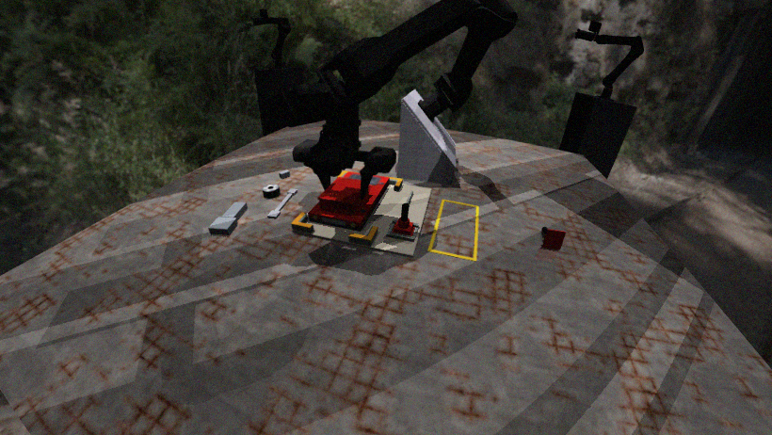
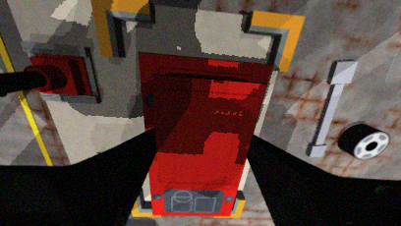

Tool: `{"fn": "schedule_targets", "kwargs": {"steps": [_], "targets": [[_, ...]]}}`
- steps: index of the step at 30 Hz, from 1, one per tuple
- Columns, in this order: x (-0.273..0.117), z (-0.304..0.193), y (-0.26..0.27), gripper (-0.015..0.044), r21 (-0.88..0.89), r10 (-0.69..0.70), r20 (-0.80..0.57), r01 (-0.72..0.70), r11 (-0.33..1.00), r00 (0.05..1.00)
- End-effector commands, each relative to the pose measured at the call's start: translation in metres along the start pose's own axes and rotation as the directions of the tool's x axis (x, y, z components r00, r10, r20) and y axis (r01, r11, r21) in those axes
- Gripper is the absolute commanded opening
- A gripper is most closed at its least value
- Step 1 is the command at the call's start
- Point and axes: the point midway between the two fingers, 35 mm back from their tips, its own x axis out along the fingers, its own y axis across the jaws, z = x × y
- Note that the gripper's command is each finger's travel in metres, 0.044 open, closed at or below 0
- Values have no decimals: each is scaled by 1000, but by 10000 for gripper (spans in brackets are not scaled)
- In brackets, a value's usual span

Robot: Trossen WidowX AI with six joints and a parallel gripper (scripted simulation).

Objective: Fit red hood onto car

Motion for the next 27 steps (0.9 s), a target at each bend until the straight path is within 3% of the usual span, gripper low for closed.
{"fn": "schedule_targets", "kwargs": {"steps": [1, 14, 20, 27], "targets": [[0, 0, 0, 105, 0, 0, 0, 0, 1000, 1000], [0, 0, 0, 440, 0, 0, 0, 0, 1000, 1000], [-10, 1, -1, 440, 0, -1, 0, 1, 1000, 1000], [-69, 1, -1, 440, 0, 2, -3, -2, 1000, 1000]]}}
